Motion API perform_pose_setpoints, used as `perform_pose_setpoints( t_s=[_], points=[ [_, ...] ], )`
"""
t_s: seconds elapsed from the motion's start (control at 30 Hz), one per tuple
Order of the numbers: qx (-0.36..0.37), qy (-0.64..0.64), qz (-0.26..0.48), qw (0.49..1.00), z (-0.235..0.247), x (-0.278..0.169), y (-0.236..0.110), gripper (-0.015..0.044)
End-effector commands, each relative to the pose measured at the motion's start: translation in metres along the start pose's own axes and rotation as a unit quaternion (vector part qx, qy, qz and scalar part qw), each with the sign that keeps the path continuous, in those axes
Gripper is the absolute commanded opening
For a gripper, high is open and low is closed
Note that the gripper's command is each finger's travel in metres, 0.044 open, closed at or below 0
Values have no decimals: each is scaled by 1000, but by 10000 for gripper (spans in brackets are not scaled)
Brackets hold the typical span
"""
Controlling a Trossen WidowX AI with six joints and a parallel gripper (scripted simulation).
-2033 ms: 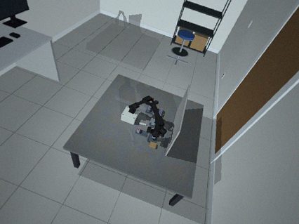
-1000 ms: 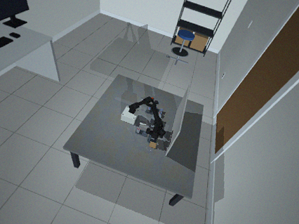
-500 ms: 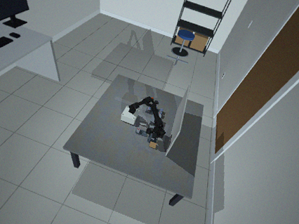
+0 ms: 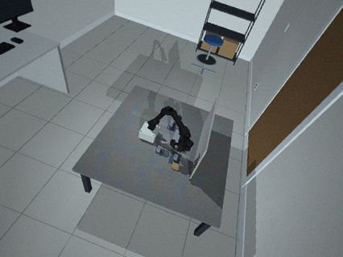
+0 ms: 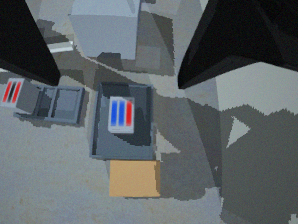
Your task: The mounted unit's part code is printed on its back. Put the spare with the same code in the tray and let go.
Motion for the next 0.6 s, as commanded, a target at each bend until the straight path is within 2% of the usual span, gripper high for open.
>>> perform_pose_setpoints(
  t_s=[0.0, 0.57],
  points=[
    [-11, -2, 9, 1000, -1, 0, 6, 440],
    [-3, 0, 2, 1000, 0, 0, 1, 440]
  ],
)
Point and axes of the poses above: the point midway between the two fingers, 35 mm back from their tips, its own y axis out along the fingers, its own z axis across the jaws, x = y × z, the point moved 10 cm from there along -y, back along the fingers
